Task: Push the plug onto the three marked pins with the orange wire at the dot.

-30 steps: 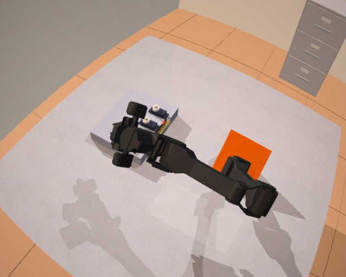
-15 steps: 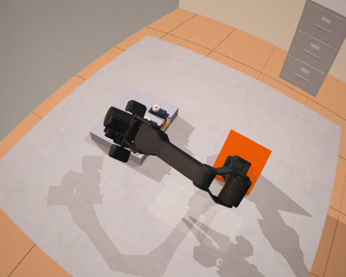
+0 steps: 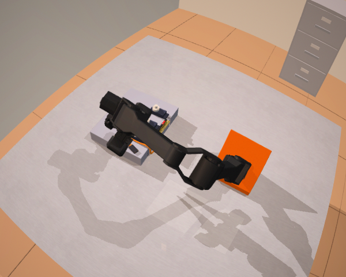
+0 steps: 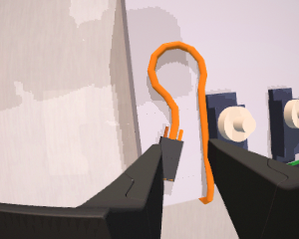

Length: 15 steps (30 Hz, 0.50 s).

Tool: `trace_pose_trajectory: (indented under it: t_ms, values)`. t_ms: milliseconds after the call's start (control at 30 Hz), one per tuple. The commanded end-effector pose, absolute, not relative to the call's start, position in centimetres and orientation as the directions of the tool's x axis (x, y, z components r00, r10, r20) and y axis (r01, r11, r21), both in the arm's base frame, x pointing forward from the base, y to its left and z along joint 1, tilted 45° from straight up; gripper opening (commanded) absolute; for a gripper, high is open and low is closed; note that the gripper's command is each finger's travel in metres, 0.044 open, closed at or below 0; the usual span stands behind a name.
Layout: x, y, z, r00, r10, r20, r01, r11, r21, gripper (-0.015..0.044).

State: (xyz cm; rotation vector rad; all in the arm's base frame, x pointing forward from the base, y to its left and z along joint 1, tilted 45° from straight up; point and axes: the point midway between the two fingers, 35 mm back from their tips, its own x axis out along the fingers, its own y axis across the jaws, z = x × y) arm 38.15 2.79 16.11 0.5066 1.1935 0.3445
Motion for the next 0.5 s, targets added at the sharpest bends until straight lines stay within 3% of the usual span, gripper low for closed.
trace_pose_trajectory:
  t_ms: [0, 300, 467]
  values:
    - [38.1, 2.8, 15.2, 0.262, 0.558, -0.788, 0.076, 0.802, 0.593, 0.0115]
    - [37.9, 3.1, 13.7, 0.086, 0.682, -0.726, 0.265, 0.687, 0.677, 0.0115]
    - [37.9, 3.2, 13.5, 0.061, 0.702, -0.709, 0.300, 0.665, 0.684, 0.0115]
